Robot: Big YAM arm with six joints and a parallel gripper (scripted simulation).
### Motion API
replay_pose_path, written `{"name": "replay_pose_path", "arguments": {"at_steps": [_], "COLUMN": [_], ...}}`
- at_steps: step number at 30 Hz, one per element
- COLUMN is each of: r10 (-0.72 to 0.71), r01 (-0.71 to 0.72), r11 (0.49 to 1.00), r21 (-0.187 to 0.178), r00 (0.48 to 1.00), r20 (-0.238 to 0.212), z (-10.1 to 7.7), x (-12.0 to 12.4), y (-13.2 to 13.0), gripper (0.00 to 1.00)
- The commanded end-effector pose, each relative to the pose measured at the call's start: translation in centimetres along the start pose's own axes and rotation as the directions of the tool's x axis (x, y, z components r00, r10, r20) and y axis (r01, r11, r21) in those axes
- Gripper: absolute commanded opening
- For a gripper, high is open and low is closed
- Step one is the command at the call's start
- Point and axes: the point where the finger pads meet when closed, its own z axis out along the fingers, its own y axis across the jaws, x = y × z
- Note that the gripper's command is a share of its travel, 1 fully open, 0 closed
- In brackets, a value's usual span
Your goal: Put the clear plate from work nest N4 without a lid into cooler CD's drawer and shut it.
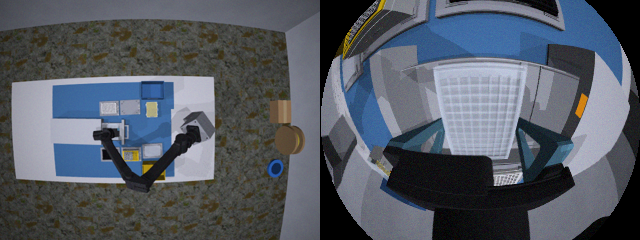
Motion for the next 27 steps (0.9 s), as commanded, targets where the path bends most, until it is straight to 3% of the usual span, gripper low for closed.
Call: {"name": "replay_pose_path", "arguments": {"at_steps": [1,22,23,27], "r10": [-0.011,-0.011,-0.003,-0.005], "r01": [0.011,0.011,0.004,0.005], "r11": [0.999,0.999,0.999,0.999], "r21": [0.030,0.030,0.036,0.036], "r00": [1.000,1.000,1.000,1.000], "r20": [-0.001,-0.001,-0.011,-0.011], "z": [-1.0,-1.0,-1.3,-1.3], "x": [-0.2,-0.1,1.0,1.0], "y": [-1.4,-1.2,-0.9,-0.9], "gripper": [0.00,0.00,0.00,0.00]}}
